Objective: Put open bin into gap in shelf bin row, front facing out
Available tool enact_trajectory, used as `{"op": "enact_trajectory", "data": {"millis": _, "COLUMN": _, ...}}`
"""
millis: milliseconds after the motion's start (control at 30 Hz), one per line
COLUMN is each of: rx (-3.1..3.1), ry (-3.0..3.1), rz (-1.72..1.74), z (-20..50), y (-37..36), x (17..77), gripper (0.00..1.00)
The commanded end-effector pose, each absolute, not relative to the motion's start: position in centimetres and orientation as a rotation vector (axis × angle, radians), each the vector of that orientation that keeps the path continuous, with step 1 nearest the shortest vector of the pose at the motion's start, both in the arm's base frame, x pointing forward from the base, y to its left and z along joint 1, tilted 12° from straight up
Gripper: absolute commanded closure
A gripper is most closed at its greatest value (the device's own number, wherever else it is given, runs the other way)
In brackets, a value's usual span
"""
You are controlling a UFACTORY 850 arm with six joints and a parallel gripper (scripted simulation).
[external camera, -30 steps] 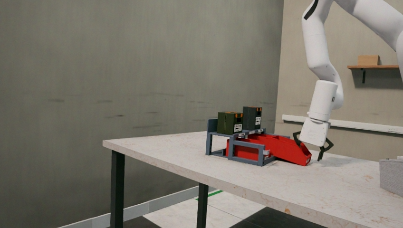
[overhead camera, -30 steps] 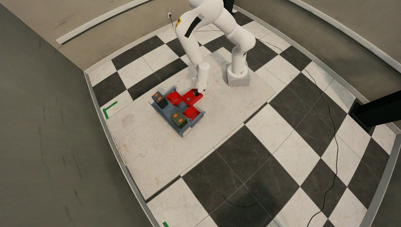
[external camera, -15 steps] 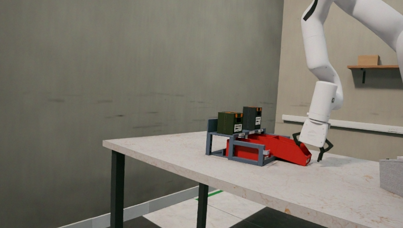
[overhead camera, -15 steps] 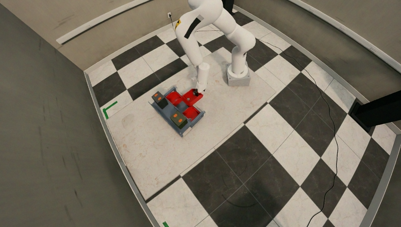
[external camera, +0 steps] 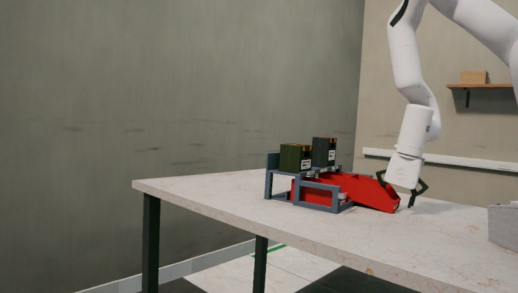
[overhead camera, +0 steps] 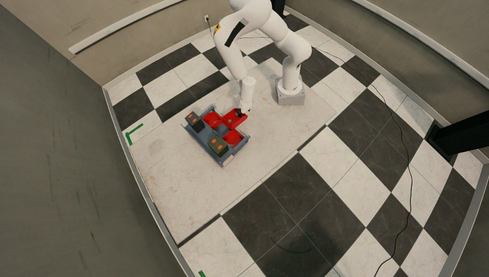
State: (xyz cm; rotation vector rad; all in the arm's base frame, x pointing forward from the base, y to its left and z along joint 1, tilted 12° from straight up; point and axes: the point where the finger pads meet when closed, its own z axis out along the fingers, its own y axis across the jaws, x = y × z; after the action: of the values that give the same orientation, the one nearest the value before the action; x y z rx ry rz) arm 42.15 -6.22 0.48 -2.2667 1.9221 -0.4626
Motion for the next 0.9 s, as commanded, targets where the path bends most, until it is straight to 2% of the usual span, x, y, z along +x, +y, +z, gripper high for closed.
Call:
{"op": "enact_trajectory", "data": {"millis": 0, "rx": -2.266, "ry": 1.922, "rz": -0.464, "z": 0.53, "y": -6.22, "x": 42.19, "gripper": 0.00}}
{"op": "enact_trajectory", "data": {"millis": 333, "rx": -2.266, "ry": 1.922, "rz": -0.464, "z": 0.53, "y": -6.22, "x": 42.19, "gripper": 0.00}}
{"op": "enact_trajectory", "data": {"millis": 367, "rx": -2.266, "ry": 1.922, "rz": -0.464, "z": 0.53, "y": -6.22, "x": 42.19, "gripper": 1.00}}
{"op": "enact_trajectory", "data": {"millis": 867, "rx": -2.266, "ry": 1.922, "rz": -0.464, "z": 0.53, "y": -6.22, "x": 42.19, "gripper": 1.00}}
